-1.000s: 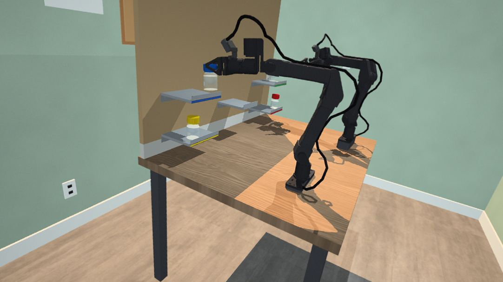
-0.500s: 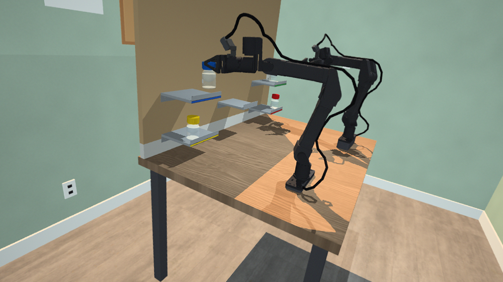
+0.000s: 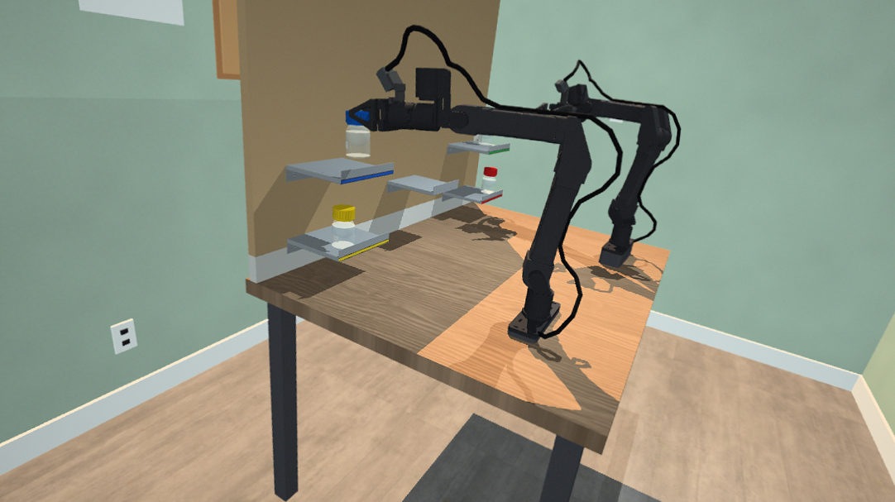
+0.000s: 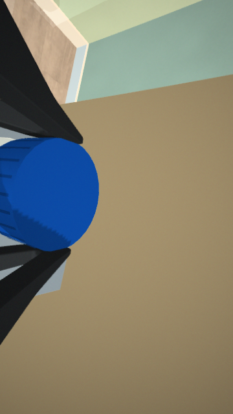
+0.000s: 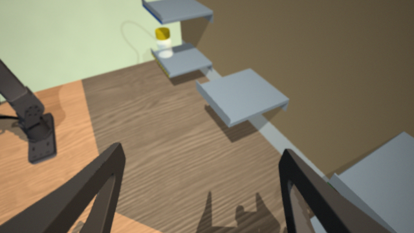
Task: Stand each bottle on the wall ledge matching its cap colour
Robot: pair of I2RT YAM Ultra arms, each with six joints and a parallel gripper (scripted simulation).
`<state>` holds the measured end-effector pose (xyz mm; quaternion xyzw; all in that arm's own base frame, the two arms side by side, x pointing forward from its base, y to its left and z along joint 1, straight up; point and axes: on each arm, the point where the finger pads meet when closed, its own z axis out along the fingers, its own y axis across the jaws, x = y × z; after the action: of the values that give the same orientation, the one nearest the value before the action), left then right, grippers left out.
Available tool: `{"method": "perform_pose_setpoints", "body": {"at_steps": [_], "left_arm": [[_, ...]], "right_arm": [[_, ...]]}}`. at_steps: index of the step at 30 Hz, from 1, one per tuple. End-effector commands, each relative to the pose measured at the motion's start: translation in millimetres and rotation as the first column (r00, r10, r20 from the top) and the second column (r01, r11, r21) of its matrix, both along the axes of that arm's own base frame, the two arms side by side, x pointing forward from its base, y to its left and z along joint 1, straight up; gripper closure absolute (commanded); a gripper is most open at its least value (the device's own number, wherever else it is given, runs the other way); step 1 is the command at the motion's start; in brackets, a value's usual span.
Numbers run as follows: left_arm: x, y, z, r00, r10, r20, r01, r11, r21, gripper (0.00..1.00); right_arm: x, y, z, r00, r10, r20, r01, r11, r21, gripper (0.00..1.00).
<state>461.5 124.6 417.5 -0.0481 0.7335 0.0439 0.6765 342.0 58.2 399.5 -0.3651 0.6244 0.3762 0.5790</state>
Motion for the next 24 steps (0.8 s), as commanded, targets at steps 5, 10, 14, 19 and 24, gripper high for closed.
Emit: {"method": "perform_pose_setpoints", "body": {"at_steps": [5,10,14,19,24], "left_arm": [[14,-3,53,0.989,-0.004,0.145,-0.005,0.998,0.060,0.51],[26,-3,52,0.989,-0.008,0.146,-0.001,0.998,0.060,0.51],[27,-4,51,0.989,-0.014,0.145,0.006,0.998,0.059,0.51],[24,-5,56,0.988,-0.014,0.153,0.005,0.998,0.062,0.51],[24,-5,56,0.988,-0.014,0.153,0.005,0.998,0.062,0.51]], "right_arm": [[-2,0,8,1.000,0.010,0.014,-0.010,1.000,-0.004,0.11],[-2,0,8,1.000,0.010,0.014,-0.010,1.000,-0.004,0.11],[-2,0,8,1.000,0.010,0.014,-0.010,1.000,-0.004,0.11],[-2,0,8,1.000,0.010,0.014,-0.010,1.000,-0.004,0.11],[-2,0,8,1.000,0.010,0.014,-0.010,1.000,-0.004,0.11]]}}
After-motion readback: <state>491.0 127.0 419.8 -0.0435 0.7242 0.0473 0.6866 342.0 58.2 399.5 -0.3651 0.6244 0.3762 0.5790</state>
